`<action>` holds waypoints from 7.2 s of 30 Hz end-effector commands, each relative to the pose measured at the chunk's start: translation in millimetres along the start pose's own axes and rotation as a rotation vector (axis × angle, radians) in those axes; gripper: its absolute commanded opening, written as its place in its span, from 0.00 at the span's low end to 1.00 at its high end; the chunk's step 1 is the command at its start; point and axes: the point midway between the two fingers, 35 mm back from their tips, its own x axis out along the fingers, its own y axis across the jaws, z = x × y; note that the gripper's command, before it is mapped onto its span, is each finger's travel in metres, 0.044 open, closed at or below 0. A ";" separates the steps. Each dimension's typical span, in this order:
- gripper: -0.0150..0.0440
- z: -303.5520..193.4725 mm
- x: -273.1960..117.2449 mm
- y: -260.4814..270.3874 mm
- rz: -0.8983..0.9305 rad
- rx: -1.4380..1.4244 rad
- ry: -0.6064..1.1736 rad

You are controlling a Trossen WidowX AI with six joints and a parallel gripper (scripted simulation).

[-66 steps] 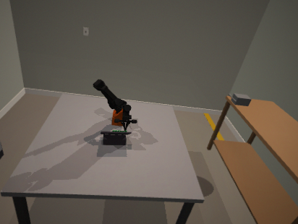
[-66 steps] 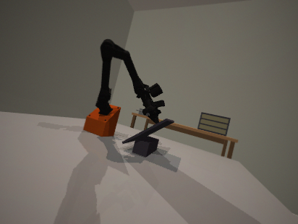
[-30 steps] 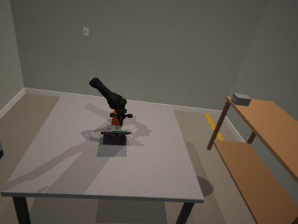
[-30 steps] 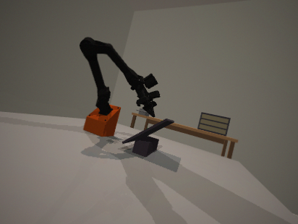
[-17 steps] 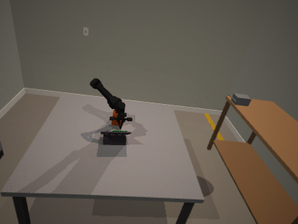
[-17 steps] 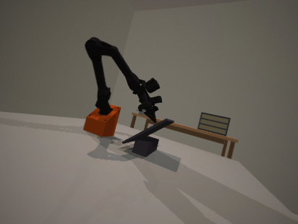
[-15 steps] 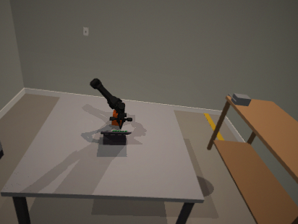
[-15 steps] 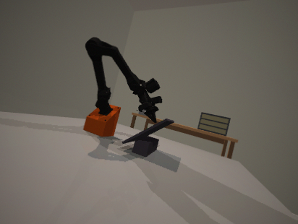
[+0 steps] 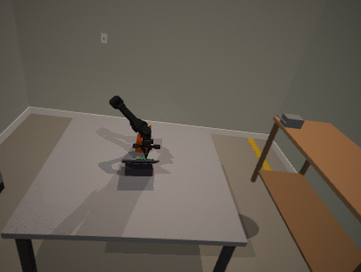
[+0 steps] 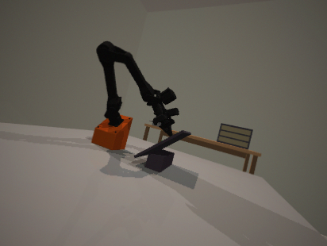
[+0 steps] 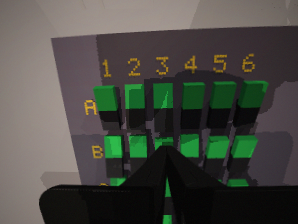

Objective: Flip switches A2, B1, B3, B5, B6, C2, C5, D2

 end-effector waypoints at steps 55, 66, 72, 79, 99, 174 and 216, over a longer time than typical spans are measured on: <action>0.25 -0.3 -40.6 2.7 0.008 -0.002 -0.015; 0.25 -2.1 -58.6 -37.6 0.007 -0.006 -0.026; 0.25 -1.4 -51.0 -39.0 0.006 -0.005 -0.020; 0.25 -0.3 -23.6 -39.5 0.004 -0.005 -0.001; 0.25 0.3 0.4 -39.7 0.003 -0.005 -0.002; 0.25 -0.5 -41.2 -59.3 0.005 -0.006 -0.012; 0.25 0.4 0.5 -60.0 0.002 -0.006 -0.002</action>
